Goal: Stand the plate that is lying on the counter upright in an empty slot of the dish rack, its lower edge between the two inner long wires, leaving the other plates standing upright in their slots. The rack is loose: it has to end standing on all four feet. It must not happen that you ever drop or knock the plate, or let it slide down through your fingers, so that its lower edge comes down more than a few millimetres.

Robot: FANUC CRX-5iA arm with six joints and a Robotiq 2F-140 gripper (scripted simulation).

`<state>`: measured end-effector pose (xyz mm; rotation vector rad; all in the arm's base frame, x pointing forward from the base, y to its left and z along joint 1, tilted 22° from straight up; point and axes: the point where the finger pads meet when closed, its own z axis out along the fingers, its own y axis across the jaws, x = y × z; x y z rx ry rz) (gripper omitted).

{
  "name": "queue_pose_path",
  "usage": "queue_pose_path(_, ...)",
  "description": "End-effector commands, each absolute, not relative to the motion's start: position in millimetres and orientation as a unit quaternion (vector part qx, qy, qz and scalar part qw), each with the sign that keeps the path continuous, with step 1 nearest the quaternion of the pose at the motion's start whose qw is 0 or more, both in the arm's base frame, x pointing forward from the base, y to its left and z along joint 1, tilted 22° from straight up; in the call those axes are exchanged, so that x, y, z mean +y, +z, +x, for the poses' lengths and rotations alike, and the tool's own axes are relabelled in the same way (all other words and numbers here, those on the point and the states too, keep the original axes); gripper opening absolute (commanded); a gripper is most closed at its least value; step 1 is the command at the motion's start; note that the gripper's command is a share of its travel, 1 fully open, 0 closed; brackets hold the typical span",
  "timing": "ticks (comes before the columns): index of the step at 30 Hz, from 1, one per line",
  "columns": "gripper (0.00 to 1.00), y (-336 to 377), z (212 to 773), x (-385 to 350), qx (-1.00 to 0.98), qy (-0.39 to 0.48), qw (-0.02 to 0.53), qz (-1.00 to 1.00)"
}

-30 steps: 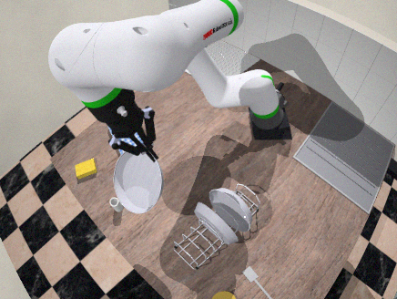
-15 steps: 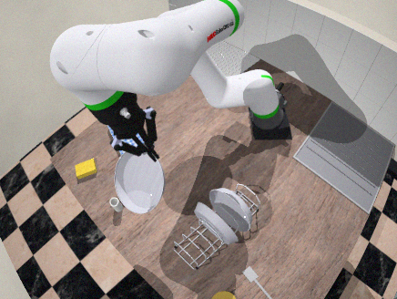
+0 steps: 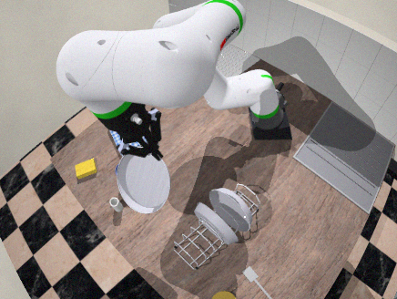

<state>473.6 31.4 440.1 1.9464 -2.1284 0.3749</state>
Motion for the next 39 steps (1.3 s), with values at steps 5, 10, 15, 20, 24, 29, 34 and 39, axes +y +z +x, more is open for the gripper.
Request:
queue_pose_path(5,0.1,438,466,42,-0.691,0.141,0.162,0.69)
queue_pose_path(10,0.1,437,463,46,-0.674,0.147,0.183,0.701)
queue_pose_path(15,0.1,434,456,56,-0.639,0.157,0.222,0.72)
queue_pose_path(20,0.1,431,448,66,-0.595,0.168,0.267,0.739)
queue_pose_path(24,0.1,430,445,71,-0.575,0.173,0.287,0.747)
queue_pose_path(29,0.1,426,436,84,-0.517,0.185,0.339,0.764)
queue_pose_path(34,0.1,422,426,98,-0.45,0.197,0.395,0.776)
queue_pose_path(39,0.1,418,415,112,-0.379,0.208,0.447,0.783)
